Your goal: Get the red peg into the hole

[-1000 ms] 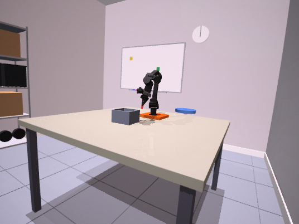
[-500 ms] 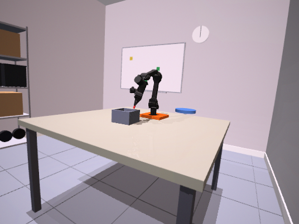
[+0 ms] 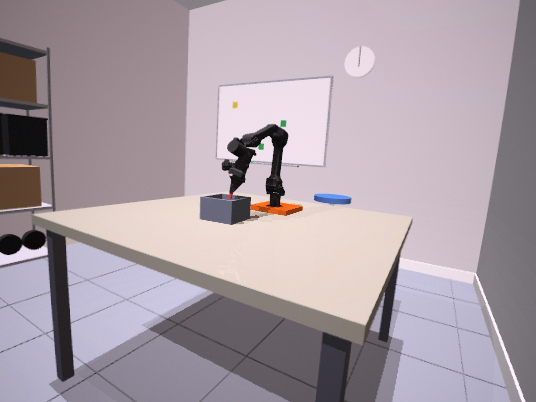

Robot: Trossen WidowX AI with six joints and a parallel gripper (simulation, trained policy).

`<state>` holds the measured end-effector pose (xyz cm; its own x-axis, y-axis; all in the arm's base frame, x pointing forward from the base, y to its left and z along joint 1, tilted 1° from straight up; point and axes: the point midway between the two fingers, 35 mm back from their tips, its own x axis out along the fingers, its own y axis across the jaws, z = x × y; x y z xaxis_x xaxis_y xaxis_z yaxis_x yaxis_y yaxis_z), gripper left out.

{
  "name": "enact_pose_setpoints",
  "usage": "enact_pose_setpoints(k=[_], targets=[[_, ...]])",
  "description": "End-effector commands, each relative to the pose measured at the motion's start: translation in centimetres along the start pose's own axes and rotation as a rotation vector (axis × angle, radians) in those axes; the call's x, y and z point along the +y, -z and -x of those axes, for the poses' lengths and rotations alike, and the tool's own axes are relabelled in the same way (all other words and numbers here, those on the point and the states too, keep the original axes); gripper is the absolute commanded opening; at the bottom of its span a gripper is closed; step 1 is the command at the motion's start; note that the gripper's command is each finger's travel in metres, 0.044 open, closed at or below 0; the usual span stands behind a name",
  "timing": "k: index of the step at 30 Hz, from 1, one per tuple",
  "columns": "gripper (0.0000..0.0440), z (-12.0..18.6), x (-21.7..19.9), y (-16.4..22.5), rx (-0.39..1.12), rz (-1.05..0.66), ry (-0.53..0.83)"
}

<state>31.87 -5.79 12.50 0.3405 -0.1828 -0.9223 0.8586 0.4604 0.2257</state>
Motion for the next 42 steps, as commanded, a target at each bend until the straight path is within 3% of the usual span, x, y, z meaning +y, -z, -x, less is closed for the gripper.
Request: enact_pose_setpoints(k=[1, 10, 18, 42], targets=[[0.0008, -1.0, 0.1, -0.6, 0.016, -0.005, 0.007], [0.0011, -3.6, -0.2, -0.6, 0.059, 0.005, 0.044], [0.0164, -5.2, -0.6, -0.8, 0.085, 0.055, 0.087], [0.0148, -4.3, 1.8, -2.4, 0.114, 0.197, 0.125]])
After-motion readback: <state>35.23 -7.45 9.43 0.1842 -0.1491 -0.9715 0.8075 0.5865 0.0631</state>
